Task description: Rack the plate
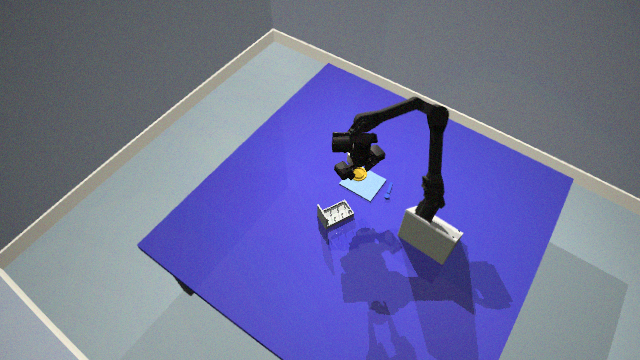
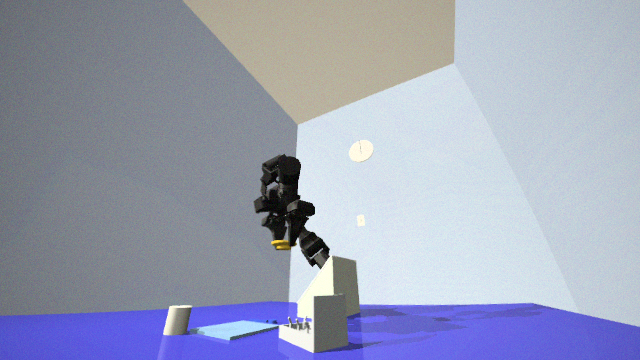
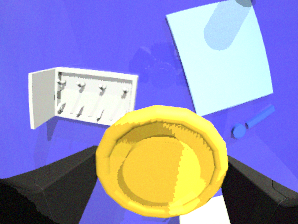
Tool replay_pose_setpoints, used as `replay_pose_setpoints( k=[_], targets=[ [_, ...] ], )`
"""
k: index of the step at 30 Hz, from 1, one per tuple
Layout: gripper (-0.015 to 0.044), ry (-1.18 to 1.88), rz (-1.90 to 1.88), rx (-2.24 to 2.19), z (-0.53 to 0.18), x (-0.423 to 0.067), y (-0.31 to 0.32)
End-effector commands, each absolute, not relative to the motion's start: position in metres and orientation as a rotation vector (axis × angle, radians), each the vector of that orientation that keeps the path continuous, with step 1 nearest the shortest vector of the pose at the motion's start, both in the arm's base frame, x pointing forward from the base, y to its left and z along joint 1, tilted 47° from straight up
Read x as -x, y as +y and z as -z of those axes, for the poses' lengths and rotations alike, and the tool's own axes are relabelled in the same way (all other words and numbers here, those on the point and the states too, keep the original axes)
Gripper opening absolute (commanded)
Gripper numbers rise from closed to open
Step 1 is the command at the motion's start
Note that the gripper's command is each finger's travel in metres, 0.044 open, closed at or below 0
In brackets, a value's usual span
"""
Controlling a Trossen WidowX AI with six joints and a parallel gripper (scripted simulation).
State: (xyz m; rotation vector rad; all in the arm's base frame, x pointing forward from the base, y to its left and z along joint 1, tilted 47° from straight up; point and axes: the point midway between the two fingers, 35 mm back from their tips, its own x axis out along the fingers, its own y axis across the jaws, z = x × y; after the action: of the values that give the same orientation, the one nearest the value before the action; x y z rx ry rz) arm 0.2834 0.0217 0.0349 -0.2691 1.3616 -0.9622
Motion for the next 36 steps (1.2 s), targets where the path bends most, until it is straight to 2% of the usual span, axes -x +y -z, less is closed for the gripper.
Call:
replay_pose_setpoints(
  k=[1, 7, 14, 36],
  targets=[
    [0.0000, 1.327, 1.016, 0.219, -0.023, -0.272, 0.031],
    [0.0000, 1.344, 1.007, 0.220, -0.021, -0.271, 0.030],
    [0.0000, 1.506, 0.895, 0.220, -0.004, -0.266, 0.019],
    [0.0000, 1.820, 0.365, 0.164, 0.042, -0.253, -0.007]
  ],
)
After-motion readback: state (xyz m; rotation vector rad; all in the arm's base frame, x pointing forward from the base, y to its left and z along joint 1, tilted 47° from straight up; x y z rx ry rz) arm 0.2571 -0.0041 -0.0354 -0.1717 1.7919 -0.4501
